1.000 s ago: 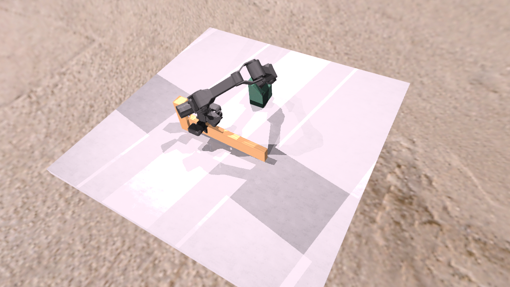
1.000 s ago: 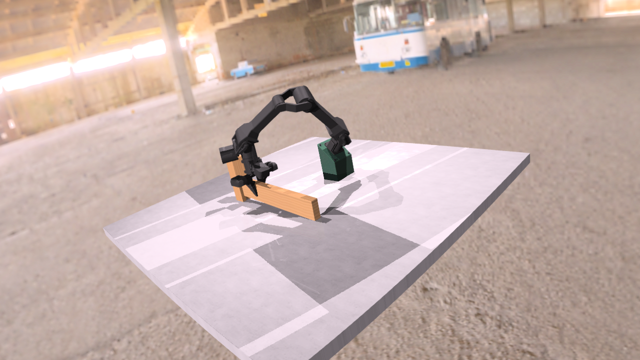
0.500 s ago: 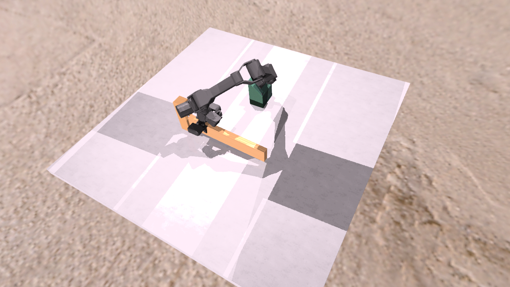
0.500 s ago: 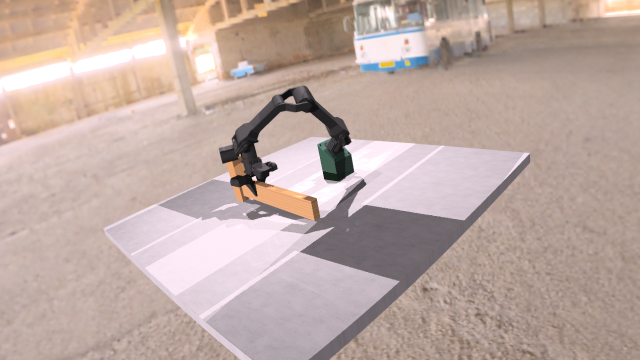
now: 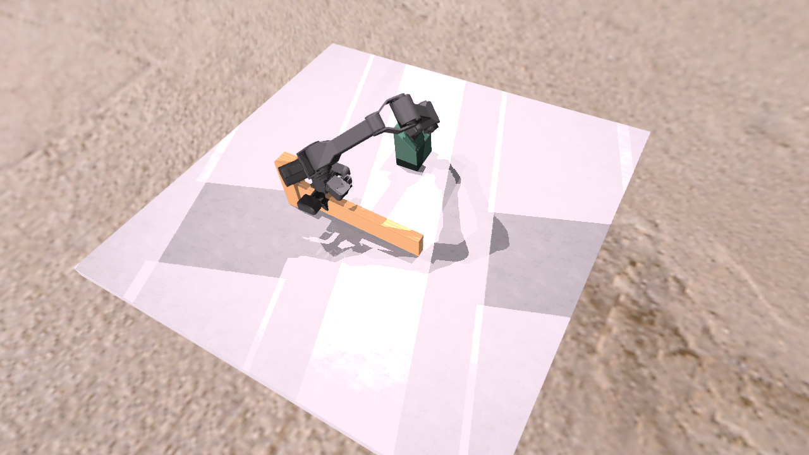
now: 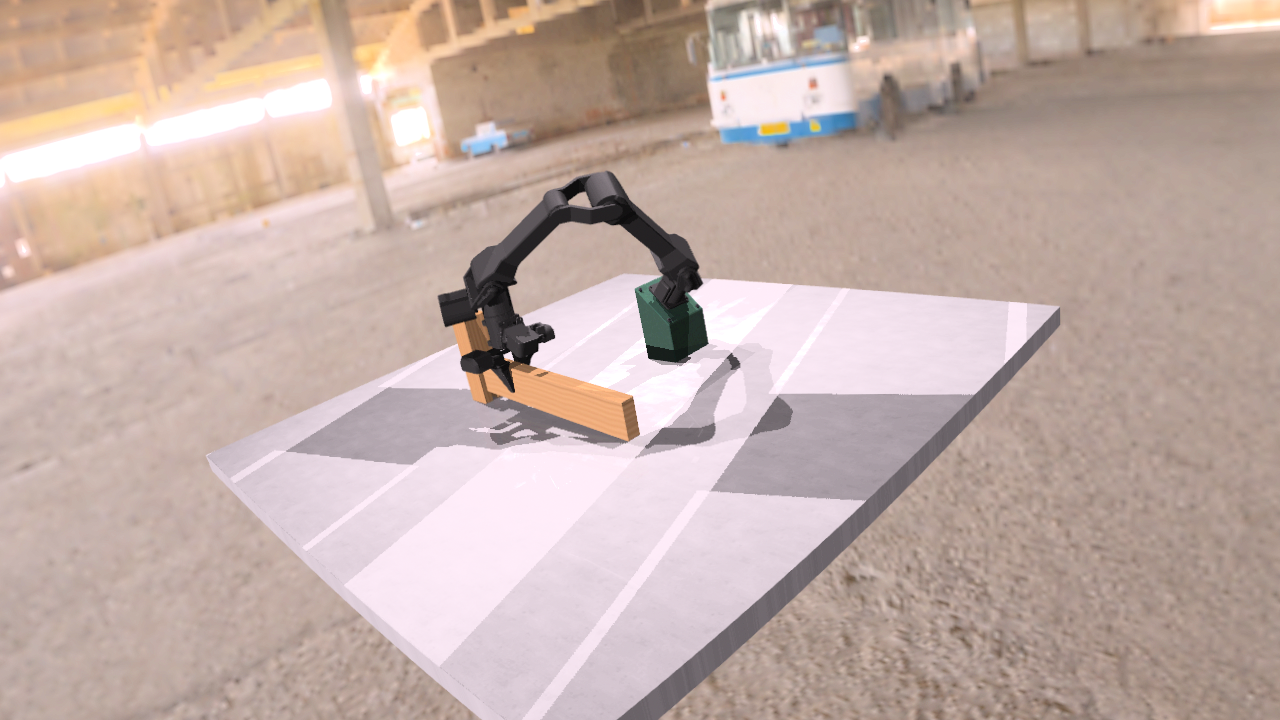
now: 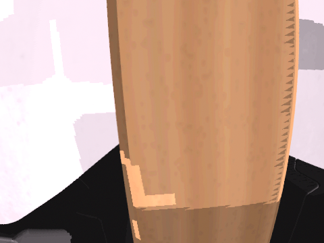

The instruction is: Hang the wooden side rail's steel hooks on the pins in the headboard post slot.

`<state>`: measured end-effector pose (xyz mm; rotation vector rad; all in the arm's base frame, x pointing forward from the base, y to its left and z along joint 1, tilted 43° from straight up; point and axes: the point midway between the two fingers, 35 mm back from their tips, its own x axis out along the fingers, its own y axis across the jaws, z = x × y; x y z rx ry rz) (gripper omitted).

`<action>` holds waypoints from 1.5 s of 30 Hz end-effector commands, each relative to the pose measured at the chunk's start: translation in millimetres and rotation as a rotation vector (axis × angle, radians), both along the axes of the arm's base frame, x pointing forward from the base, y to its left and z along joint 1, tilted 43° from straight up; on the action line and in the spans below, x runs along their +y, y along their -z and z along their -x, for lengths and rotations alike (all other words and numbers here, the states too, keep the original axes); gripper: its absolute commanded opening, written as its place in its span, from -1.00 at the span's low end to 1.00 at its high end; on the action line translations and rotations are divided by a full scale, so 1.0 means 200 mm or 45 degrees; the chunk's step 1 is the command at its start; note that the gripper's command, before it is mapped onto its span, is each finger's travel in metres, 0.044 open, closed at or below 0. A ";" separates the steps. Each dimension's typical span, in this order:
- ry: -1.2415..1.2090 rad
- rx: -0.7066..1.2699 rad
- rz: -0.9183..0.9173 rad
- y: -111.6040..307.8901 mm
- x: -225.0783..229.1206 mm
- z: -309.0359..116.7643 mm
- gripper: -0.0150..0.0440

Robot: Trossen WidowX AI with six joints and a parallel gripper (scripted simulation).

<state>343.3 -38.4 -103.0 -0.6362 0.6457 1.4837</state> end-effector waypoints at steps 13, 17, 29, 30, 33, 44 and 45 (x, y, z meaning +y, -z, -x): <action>0.008 -0.007 0.005 0.01 -0.02 0.00 -0.49; 0.008 -0.007 0.005 0.01 -0.02 0.00 -0.49; 0.008 -0.007 0.005 0.02 -0.01 0.00 -0.49; 0.008 -0.007 0.005 0.02 -0.01 0.00 -0.49; 0.008 -0.007 0.005 0.02 -0.01 0.00 -0.49; 0.008 -0.007 0.005 0.03 0.00 0.00 -0.49; 0.008 -0.007 0.005 0.03 0.00 0.00 -0.49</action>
